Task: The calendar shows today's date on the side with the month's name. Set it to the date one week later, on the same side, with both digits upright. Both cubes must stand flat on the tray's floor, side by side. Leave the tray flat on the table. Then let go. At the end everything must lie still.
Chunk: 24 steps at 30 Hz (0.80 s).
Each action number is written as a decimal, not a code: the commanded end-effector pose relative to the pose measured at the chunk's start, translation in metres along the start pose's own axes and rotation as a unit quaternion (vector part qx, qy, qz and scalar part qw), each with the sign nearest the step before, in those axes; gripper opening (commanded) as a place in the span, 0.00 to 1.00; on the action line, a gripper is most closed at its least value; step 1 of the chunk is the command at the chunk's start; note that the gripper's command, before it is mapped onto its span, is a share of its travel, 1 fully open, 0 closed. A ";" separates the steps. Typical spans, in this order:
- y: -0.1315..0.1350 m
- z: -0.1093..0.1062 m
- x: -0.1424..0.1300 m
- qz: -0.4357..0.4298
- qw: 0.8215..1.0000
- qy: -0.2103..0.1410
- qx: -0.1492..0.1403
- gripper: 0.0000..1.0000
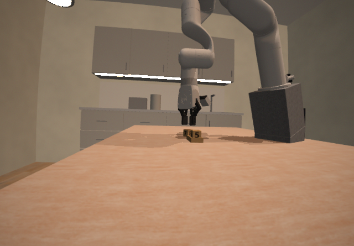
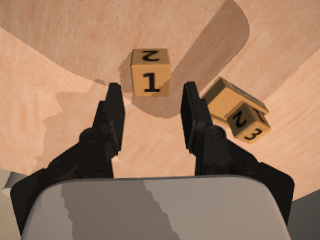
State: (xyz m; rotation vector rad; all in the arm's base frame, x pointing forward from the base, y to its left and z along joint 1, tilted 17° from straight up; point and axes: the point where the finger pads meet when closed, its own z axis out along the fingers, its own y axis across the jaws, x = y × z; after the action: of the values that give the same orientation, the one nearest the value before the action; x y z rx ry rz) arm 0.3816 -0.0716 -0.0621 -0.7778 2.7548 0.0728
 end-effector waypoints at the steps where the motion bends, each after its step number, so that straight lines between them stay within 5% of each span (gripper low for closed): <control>1: -0.001 0.006 0.000 0.000 1.000 -0.006 0.007 0.49; 24: -0.001 0.012 0.000 0.000 1.000 -0.006 0.007 0.49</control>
State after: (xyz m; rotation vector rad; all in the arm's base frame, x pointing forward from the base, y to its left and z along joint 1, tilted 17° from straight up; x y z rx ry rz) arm 0.3844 -0.0704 -0.0737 -0.7732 2.7430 0.0620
